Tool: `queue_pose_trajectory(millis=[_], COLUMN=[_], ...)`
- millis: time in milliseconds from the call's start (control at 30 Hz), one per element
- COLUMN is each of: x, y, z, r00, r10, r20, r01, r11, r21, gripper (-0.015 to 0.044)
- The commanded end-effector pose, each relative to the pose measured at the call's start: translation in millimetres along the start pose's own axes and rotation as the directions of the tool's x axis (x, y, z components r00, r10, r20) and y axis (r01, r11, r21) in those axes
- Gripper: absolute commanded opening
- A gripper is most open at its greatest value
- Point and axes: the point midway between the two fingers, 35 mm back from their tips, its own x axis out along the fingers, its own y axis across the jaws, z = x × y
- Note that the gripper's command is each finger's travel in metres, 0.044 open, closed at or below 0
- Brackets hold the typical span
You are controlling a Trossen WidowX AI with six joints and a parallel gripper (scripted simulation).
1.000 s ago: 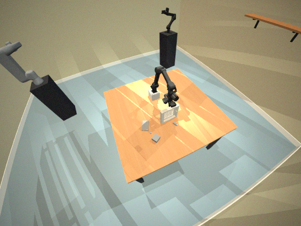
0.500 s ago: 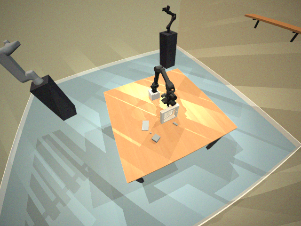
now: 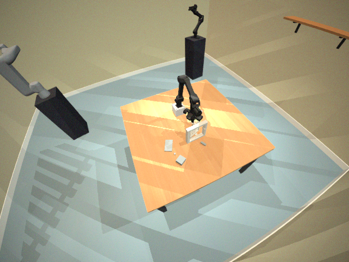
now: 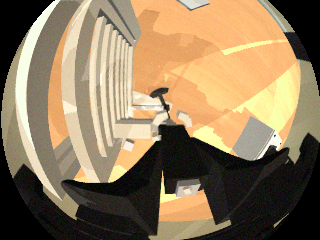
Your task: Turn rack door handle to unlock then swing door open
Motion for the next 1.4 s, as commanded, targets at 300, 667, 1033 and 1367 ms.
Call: queue_pose_trajectory(millis=[300, 667, 1033, 1367], x=[0.0, 0.2, 0.2, 0.1], y=[-22.7, -41.2, -57.7, -70.4], z=[9.8, 21.3, 35.4, 50.1], r00=[1.0, 1.0, 1.0, 1.0], r10=[0.006, 0.004, 0.002, 0.0], r20=[0.007, 0.008, 0.01, 0.012], r01=[-0.004, 0.0, 0.004, 0.007], r11=[0.973, 0.924, 0.853, 0.771], r21=[-0.231, -0.383, -0.523, -0.637], gripper=[0.0014, 0.0014, 0.0014, 0.0014])
